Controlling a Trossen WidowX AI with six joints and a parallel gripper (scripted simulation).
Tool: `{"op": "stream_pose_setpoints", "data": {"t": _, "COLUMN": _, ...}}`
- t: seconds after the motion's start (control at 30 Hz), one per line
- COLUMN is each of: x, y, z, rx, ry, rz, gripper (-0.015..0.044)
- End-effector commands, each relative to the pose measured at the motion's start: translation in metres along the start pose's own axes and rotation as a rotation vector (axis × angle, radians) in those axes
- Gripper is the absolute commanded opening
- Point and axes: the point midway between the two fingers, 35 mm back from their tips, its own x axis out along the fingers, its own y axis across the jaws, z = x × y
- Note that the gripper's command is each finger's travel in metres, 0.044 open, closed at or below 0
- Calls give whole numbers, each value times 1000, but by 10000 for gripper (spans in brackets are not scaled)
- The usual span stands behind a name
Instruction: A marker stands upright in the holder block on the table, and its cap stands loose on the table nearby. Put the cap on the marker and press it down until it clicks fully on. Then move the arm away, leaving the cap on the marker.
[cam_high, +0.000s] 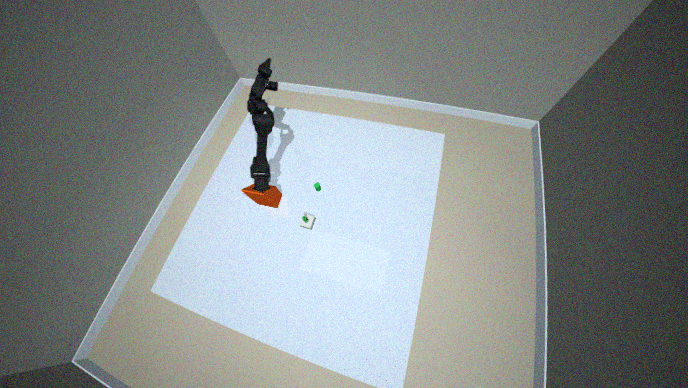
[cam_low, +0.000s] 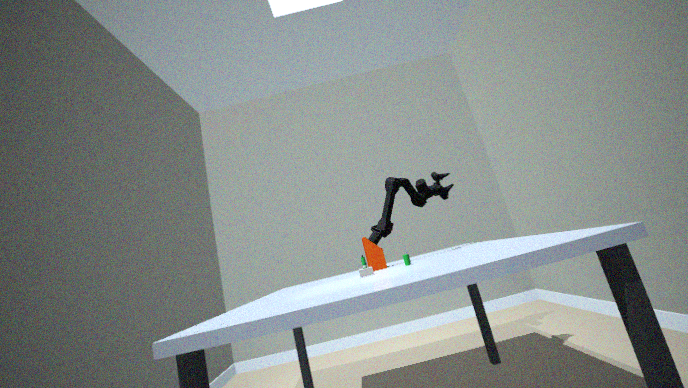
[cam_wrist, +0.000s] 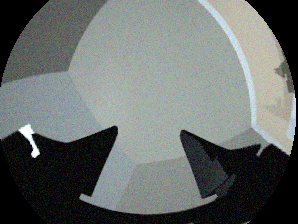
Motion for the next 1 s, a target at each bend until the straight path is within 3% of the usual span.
{"op": "stream_pose_setpoints", "data": {"t": 0.0, "x": 0, "y": 0, "z": 2, "rx": -7, "ry": -4, "rz": -1, "gripper": 374}}
{"op": "stream_pose_setpoints", "data": {"t": 0.17, "x": 3, "y": -21, "z": 32, "rx": -217, "ry": -35, "rz": -82, "gripper": 246}}
{"op": "stream_pose_setpoints", "data": {"t": 0.6, "x": -9, "y": -93, "z": 158, "rx": -789, "ry": -73, "rz": -483, "gripper": 246}}
{"op": "stream_pose_setpoints", "data": {"t": 0.97, "x": -75, "y": -87, "z": 317, "rx": -1088, "ry": -286, "rz": -958, "gripper": 246}}
